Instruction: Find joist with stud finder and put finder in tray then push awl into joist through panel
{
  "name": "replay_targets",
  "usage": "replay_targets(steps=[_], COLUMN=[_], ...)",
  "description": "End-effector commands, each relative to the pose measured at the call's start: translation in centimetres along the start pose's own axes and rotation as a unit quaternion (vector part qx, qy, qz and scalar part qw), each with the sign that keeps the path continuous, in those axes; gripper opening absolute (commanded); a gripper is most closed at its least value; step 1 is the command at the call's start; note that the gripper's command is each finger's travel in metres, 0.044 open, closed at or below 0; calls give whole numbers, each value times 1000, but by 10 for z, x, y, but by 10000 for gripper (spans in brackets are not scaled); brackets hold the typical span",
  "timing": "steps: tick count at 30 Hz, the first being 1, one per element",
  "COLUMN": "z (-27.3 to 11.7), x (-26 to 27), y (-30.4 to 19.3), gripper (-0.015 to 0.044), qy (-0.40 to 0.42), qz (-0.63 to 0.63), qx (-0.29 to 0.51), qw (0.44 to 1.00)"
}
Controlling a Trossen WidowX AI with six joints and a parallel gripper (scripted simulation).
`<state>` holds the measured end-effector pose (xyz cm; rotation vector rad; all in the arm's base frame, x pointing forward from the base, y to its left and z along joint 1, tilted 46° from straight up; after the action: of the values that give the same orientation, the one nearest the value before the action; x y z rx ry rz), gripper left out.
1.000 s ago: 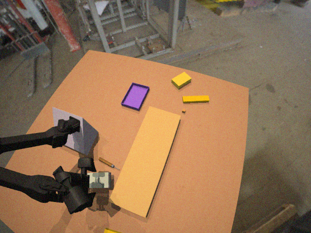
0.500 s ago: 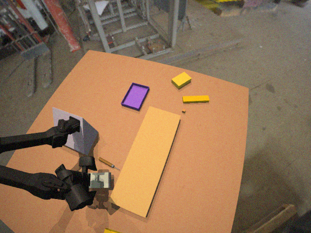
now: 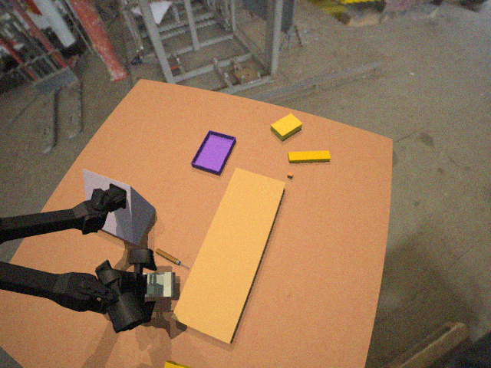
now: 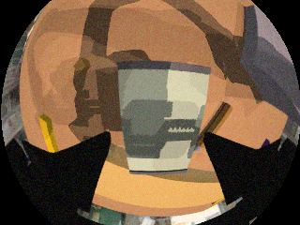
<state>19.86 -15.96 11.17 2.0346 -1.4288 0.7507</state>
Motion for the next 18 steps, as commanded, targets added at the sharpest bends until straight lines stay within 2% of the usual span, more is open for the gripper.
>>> replay_targets(steps=[1, 8, 10, 18], z=[9, 18, 18, 18], x=[-2, -2, -2, -2], y=[1, 3, 3, 3], gripper=[440, 440, 387, 334], qy=[-3, -2, -2, -2], qz=[-3, -4, -4, -4], qx=[-1, -2, -2, -2], qw=[1000, 1000, 1000, 1000])
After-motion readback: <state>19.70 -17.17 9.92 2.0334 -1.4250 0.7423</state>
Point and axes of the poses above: the point midway between the two fingers, 35 mm back from their tips, its own z axis out along the fingers, its own x axis across the jaws, y = z × x, the point moved 1 cm from there along -z, back along the fingers, and after that the axes turned 9 degrees about z, right-handed, at the moved point
